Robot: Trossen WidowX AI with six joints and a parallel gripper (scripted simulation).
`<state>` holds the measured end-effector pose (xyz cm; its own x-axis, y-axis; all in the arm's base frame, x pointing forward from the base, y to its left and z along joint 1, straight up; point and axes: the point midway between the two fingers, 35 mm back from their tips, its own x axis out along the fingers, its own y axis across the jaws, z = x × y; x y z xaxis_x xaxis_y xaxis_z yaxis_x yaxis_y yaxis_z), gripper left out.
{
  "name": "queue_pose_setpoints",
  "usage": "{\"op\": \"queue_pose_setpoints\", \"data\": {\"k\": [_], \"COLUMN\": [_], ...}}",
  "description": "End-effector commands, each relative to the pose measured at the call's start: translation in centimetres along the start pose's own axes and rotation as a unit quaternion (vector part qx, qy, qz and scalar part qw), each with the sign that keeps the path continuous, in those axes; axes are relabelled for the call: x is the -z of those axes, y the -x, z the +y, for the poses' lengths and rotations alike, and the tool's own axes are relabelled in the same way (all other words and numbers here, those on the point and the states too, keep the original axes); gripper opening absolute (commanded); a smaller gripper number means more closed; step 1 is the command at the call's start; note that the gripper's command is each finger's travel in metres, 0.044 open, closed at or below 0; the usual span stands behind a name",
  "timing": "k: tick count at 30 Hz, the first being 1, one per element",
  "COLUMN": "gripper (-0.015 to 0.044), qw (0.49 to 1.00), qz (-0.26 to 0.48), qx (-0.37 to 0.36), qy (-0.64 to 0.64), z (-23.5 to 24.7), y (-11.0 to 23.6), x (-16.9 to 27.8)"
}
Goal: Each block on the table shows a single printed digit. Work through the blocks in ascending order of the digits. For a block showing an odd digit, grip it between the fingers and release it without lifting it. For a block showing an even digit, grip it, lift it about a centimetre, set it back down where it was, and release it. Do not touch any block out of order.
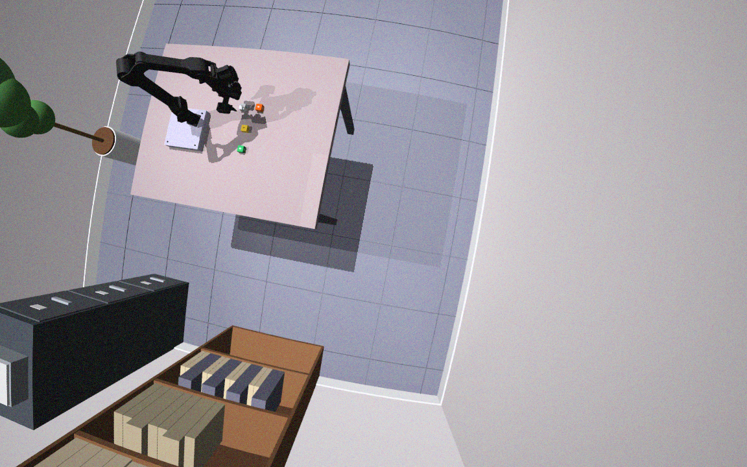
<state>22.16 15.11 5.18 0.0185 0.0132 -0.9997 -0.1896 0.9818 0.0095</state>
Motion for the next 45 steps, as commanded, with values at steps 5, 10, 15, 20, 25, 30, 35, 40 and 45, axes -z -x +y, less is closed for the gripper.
{"op": "queue_pose_setpoints", "data": {"k": [5, 10, 15, 20, 25, 30, 35, 40, 45], "gripper": [0.0216, 0.0120, 0.0120, 0.0120, 0.0120, 0.0120, 0.0251, 0.0382, 0.0400], "qw": [1.000, 1.000, 1.000, 1.000, 1.000, 1.000, 1.000, 1.000, 1.000], "qz": [0.001, 0.001, 0.001, 0.001, -0.001, -0.002, -0.002, -0.002, -0.002], "qx": [0.001, 0.001, 0.001, 0.001, 0.001, 0.001, 0.001, 0.001, 0.001], "qy": [-0.001, -0.001, -0.001, -0.001, -0.001, -0.001, -0.001, -0.001, -0.001], "z": [0.0, 0.0, 0.0, 0.4, 1.2, 1.3, 1.3, 1.2, 1.3], "y": [7.3, 8.2, 8.2, 8.5, 8.5, 8.3, 3.5, 0.2, -0.2], "x": [0.0, 0.1, 0.1, -2.4, -7.7, -9.2, -9.4, -9.2, -9.2]}}
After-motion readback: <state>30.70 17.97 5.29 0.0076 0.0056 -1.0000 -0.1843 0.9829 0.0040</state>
